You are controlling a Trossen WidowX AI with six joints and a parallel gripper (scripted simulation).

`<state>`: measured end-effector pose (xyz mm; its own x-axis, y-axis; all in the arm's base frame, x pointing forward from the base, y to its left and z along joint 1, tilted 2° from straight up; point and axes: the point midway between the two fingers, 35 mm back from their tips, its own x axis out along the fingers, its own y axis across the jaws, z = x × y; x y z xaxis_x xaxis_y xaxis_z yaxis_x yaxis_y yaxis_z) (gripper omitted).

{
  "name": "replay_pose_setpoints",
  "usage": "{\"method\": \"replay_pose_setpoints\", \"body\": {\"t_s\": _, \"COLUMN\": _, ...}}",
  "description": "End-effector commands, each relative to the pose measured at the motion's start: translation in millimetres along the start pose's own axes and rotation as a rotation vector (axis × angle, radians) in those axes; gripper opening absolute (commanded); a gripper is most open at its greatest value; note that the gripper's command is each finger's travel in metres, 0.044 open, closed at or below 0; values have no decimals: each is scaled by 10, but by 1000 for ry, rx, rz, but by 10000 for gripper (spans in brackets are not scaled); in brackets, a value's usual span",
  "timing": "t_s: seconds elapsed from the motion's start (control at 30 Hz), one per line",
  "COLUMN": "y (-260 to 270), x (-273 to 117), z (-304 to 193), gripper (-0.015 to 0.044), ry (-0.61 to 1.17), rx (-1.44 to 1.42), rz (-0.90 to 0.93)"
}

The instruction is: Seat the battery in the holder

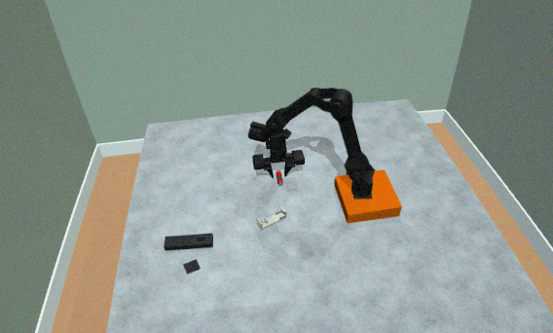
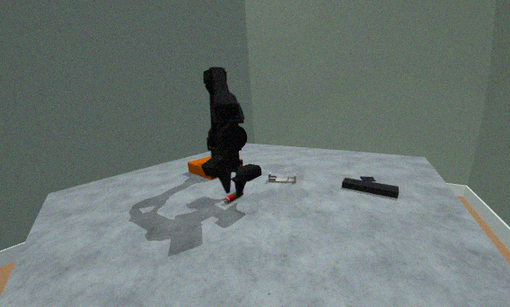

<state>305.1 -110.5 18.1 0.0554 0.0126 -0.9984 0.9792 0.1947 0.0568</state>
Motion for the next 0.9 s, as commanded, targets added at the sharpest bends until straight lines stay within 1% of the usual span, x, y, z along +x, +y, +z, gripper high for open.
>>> {"method": "replay_pose_setpoints", "body": {"t_s": 0.0, "y": -13, "x": 84, "z": -13, "gripper": 220, "ry": 5, "rx": 6, "rz": -3}}
{"method": "replay_pose_setpoints", "body": {"t_s": 0.17, "y": -17, "x": 139, "z": -16, "gripper": 220, "ry": 5, "rx": 6, "rz": -3}}
{"method": "replay_pose_setpoints", "body": {"t_s": 0.33, "y": -17, "x": 139, "z": -16, "gripper": 89, "ry": 5, "rx": 6, "rz": -3}}
{"method": "replay_pose_setpoints", "body": {"t_s": 0.47, "y": -17, "x": 139, "z": -16, "gripper": 62, "ry": 5, "rx": 6, "rz": -3}}
{"method": "replay_pose_setpoints", "body": {"t_s": 0.67, "y": -17, "x": 120, "z": -11, "gripper": 59, "ry": 2, "rx": 6, "rz": -3}}
{"method": "replay_pose_setpoints", "body": {"t_s": 0.87, "y": -13, "x": -347, "z": -11, "gripper": 59, "ry": 4, "rx": 6, "rz": -2}}
